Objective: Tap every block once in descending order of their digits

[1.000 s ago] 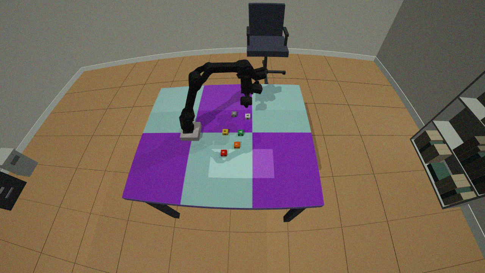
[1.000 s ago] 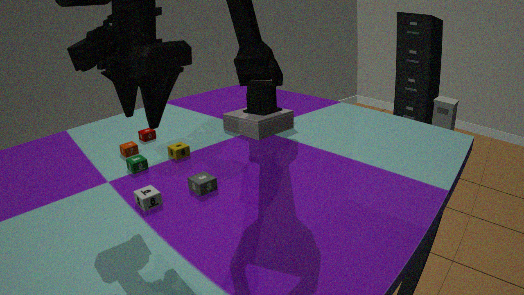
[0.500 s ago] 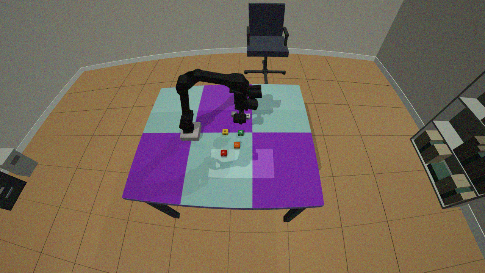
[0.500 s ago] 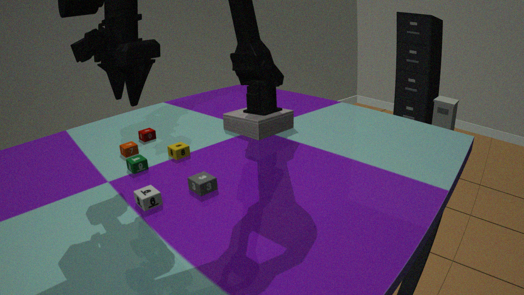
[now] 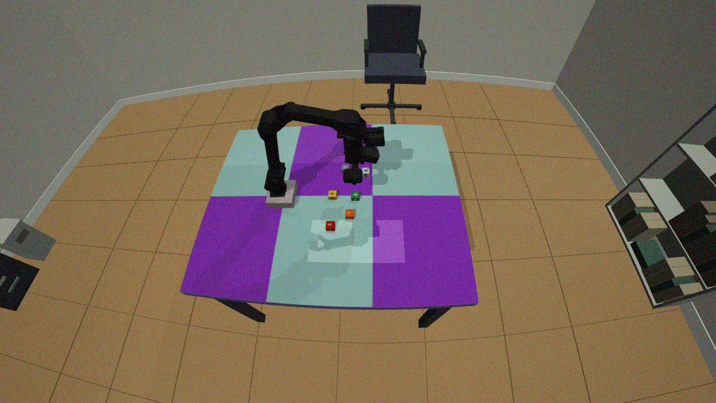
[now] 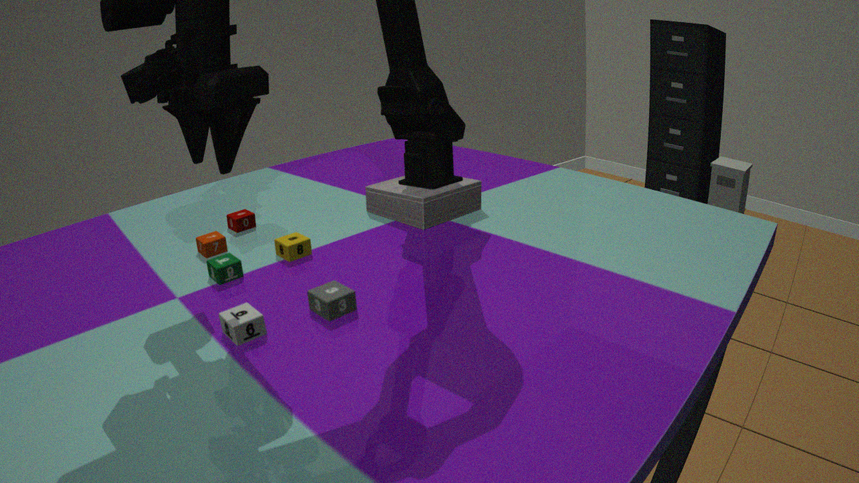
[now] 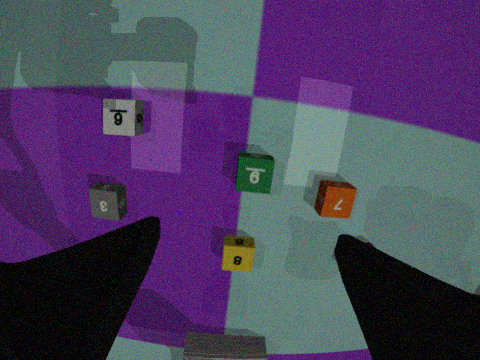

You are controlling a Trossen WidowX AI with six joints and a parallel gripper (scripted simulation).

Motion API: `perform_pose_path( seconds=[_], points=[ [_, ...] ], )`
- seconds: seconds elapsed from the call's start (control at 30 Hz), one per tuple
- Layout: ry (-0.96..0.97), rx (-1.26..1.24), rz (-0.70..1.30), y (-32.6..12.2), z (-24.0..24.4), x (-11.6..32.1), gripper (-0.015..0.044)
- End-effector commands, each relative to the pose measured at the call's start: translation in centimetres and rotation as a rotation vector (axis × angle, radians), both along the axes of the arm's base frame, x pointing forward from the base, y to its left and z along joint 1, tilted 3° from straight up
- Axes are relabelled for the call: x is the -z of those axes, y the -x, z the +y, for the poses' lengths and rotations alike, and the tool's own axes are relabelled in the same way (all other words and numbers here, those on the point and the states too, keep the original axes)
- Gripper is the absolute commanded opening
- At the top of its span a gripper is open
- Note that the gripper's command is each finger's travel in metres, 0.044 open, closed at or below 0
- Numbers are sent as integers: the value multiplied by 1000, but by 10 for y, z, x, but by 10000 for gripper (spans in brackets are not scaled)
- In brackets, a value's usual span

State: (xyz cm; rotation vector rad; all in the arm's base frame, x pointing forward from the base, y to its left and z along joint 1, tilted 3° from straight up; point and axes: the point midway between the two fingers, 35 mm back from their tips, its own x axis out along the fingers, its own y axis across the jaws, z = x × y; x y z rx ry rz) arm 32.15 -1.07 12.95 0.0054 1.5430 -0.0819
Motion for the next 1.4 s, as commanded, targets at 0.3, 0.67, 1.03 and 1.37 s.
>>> perform_pose_path(
  seconds=[0.3,0.67,1.03,1.37],
  points=[
    [-2,-3,1,-2,-3,71,242],
    [-1,-3,1,-1,-4,82,20],
    [-1,-3,1,-1,-4,84,20],
    [-1,-3,1,-2,-5,100,20]
  ],
)
